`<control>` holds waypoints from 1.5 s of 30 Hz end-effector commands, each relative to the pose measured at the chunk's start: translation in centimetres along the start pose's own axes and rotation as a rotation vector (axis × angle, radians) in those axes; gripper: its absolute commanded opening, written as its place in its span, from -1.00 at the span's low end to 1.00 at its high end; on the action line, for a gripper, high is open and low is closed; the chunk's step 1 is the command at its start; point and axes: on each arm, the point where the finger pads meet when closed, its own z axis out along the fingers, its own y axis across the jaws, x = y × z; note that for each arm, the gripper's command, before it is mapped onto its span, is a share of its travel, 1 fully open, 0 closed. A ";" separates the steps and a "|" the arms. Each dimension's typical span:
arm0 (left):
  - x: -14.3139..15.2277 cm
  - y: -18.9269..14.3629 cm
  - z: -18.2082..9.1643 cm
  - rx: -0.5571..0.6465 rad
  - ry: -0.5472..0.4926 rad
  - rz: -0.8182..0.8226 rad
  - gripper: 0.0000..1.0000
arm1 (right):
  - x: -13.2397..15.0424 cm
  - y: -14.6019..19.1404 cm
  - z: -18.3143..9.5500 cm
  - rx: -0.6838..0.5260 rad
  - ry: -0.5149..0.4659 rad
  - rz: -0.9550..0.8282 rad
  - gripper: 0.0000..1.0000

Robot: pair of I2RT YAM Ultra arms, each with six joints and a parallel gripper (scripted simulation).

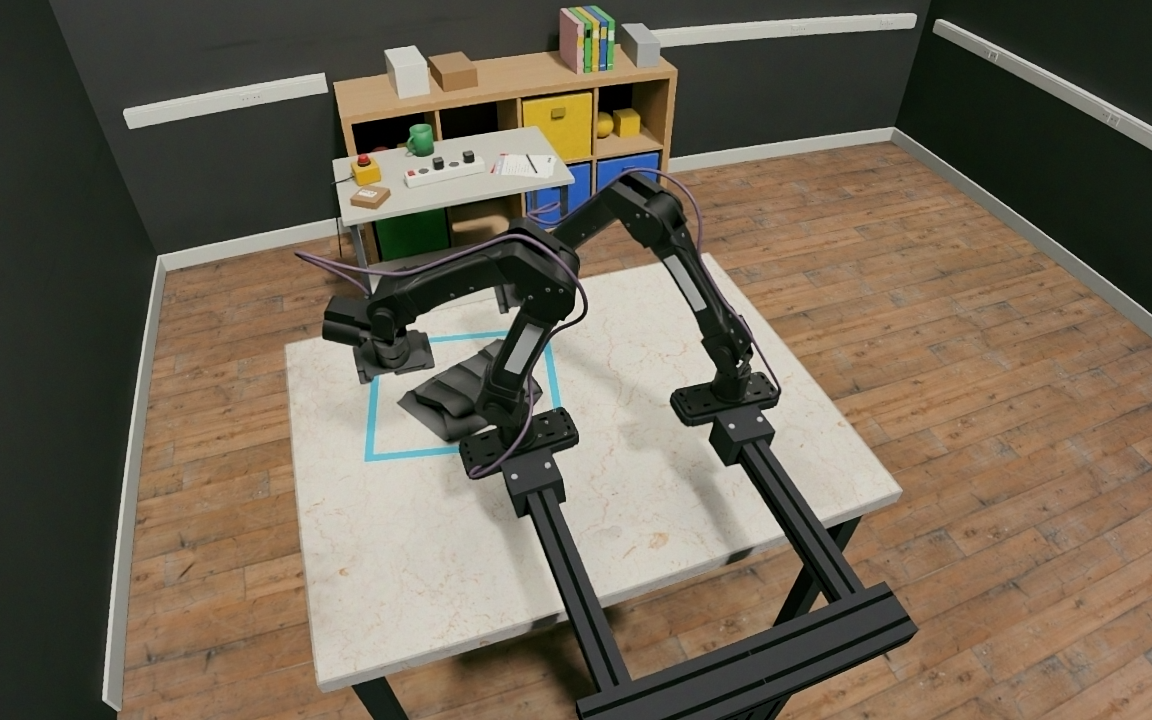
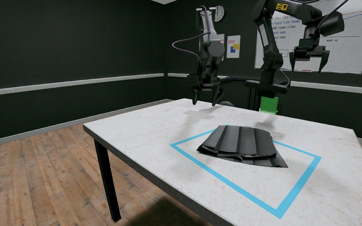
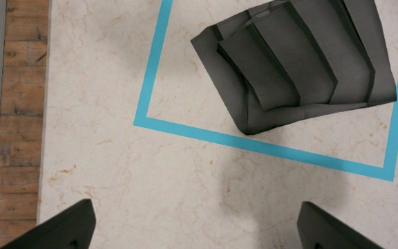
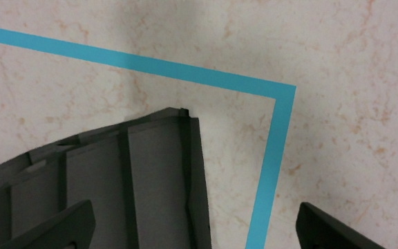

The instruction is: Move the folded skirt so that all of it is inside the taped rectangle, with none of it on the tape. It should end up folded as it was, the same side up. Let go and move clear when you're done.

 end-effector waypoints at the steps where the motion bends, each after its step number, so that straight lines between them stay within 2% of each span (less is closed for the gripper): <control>1: -0.6 0.3 -0.7 -0.012 -0.014 0.010 0.80 | -1.7 1.3 -2.8 -0.006 -0.017 -0.007 0.80; 5: -0.6 0.3 -0.7 -0.012 -0.014 0.010 0.80 | -2.2 1.4 -3.6 -0.006 -0.017 -0.007 0.80; 6: -0.6 0.3 -0.7 -0.012 -0.014 0.010 0.80 | -1.2 1.2 -2.7 0.014 0.011 -0.018 0.80; 8: -0.6 0.3 -0.7 -0.012 -0.014 0.010 0.80 | -3.0 1.6 -4.9 -0.006 -0.017 -0.007 0.80; 12: -0.6 0.3 -0.7 -0.012 -0.014 0.010 0.80 | -3.9 1.9 -6.4 -0.007 -0.017 -0.007 0.80; 13: -0.6 0.3 -0.7 -0.012 -0.014 0.010 0.80 | -2.9 1.2 -5.2 0.006 0.009 -0.014 0.80; 14: -0.6 0.3 -0.7 -0.012 -0.014 0.010 0.80 | -2.9 1.2 -5.2 0.006 0.009 -0.014 0.80; 16: 0.8 -0.1 1.4 0.016 -0.014 -0.009 0.80 | -1.5 -0.4 -6.1 0.083 -0.024 -0.042 0.80; 20: 2.2 -0.7 4.4 0.025 -0.015 -0.002 0.80 | -0.8 -3.7 -6.8 0.083 -0.044 -0.031 0.80; 22: 2.2 -0.7 4.4 0.025 -0.015 -0.002 0.80 | -0.8 -3.7 -6.8 0.083 -0.044 -0.031 0.80; 28: 4.6 -1.3 8.7 0.027 -0.015 -0.003 0.80 | 1.6 -7.9 -8.1 0.083 -0.043 -0.032 0.80; 32: 4.7 -1.4 8.8 0.027 -0.015 -0.003 0.80 | 3.4 -10.4 -9.0 0.071 -0.035 -0.032 0.80; 34: 3.6 0.2 8.3 -0.007 -0.033 0.016 0.80 | 4.2 -11.8 -9.4 0.072 -0.035 -0.033 0.80; 37: 4.4 -0.4 8.2 -0.003 -0.018 0.004 0.80 | 5.4 -13.9 -10.1 0.073 -0.035 -0.033 0.80; 39: 4.4 -0.4 8.2 -0.003 -0.018 0.004 0.80 | 5.4 -13.9 -10.1 0.073 -0.035 -0.033 0.80; 45: 4.4 -0.4 8.2 -0.003 -0.018 0.004 0.80 | 7.8 -18.1 -11.5 0.075 -0.036 -0.035 0.80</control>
